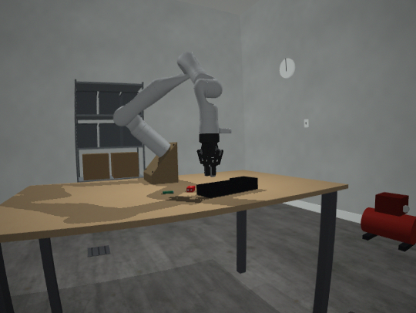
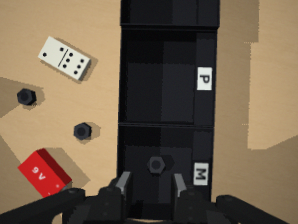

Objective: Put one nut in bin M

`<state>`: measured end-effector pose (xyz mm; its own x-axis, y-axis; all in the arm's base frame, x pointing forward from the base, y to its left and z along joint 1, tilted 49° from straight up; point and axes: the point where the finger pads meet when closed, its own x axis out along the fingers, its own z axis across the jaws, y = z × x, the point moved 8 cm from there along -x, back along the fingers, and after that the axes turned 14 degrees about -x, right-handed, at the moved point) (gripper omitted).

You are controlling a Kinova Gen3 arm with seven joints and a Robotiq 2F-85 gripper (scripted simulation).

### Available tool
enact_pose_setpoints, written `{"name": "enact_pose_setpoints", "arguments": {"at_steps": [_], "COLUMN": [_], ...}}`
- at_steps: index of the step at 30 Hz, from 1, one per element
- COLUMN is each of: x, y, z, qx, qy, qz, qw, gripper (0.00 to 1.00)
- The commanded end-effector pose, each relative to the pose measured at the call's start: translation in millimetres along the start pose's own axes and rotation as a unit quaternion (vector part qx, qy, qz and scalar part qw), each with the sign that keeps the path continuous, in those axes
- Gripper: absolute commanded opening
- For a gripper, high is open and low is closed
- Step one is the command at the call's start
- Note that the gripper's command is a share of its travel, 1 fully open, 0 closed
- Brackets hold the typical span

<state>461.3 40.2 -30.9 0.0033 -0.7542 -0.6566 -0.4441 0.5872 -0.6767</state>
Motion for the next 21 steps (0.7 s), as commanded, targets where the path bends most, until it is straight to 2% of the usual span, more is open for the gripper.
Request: {"name": "enact_pose_setpoints", "arguments": {"at_steps": [1, 13, 14, 21], "x": [-2.7, -2.7, -10.0, -30.1], "y": [-0.2, -0.4, -1.0, -1.0], "z": [1.1, 1.9, 2.3, 2.1], "qx": [0.000, 0.000, 0.001, 0.001], "qy": [-0.002, -0.002, -0.002, -0.002], "qz": [-0.001, -0.001, -0.002, -0.002], "qw": [1.000, 1.000, 1.000, 1.000], "gripper": [0.31, 0.31, 1.00, 1.00]}}
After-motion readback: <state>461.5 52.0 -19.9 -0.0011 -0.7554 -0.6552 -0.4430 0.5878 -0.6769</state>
